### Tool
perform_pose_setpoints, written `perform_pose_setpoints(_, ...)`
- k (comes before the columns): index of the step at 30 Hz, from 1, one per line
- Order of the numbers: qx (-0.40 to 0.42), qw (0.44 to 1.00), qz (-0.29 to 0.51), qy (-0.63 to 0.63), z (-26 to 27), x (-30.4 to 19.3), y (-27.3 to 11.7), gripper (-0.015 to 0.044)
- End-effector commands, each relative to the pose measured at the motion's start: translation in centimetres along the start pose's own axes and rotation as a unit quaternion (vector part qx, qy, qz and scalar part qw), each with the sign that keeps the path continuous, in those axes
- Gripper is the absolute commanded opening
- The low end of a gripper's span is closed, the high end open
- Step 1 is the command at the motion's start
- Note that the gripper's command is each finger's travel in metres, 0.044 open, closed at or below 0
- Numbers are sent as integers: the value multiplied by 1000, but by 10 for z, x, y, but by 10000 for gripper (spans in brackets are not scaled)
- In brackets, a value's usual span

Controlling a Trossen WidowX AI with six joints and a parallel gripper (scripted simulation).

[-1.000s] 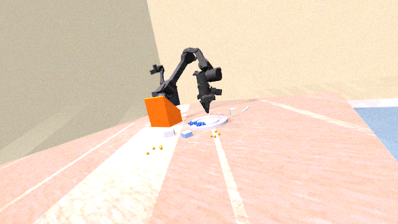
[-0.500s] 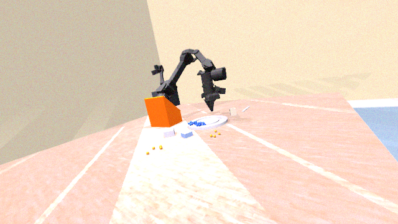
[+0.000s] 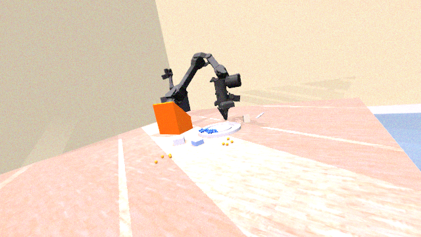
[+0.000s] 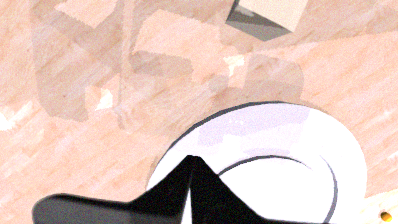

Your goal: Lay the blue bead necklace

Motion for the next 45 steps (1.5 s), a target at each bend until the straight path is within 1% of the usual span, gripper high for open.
perform_pose_setpoints(1, 3, 1000, 2, 5, 0, -3, 7, 0)
perform_pose_setpoints(4, 3, 1000, 2, 5, 0, -3, 8, 0)
perform_pose_setpoints(17, 1, 1000, 1, 1, 0, -1, 4, 341)
perform_pose_setpoints(21, 1, 1000, 2, 3, 0, -2, -7, 440)
perform_pose_setpoints(24, 2, 1000, 2, 5, 0, -2, -14, 440)
perform_pose_setpoints(25, 2, 1000, 2, 5, 0, -2, -15, 440)
perform_pose_setpoints(26, 3, 1000, 6, 9, 0, -5, -6, 440)
perform_pose_setpoints(30, 2, 1000, 2, 5, 0, -6, -14, 440)
perform_pose_setpoints(35, 2, 1000, 2, 5, 0, -6, -15, 440)
perform_pose_setpoints(38, -1, 1000, 3, 19, -10, -12, -16, 361)
perform_pose_setpoints(44, -11, 997, 6, 78, -45, -41, -21, 204)
perform_pose_setpoints(45, -12, 996, 6, 88, -51, -46, -22, 200)
Point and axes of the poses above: the point midway between the two fingers, 35 mm back from their tips, its own y axis out along the fingers, its own z axis across the jaws, x = y × z, the point moved 5 cm from there along -y, back along the fingers, and after that the axes turned 12 degrees about y, right-handed, at the moved point
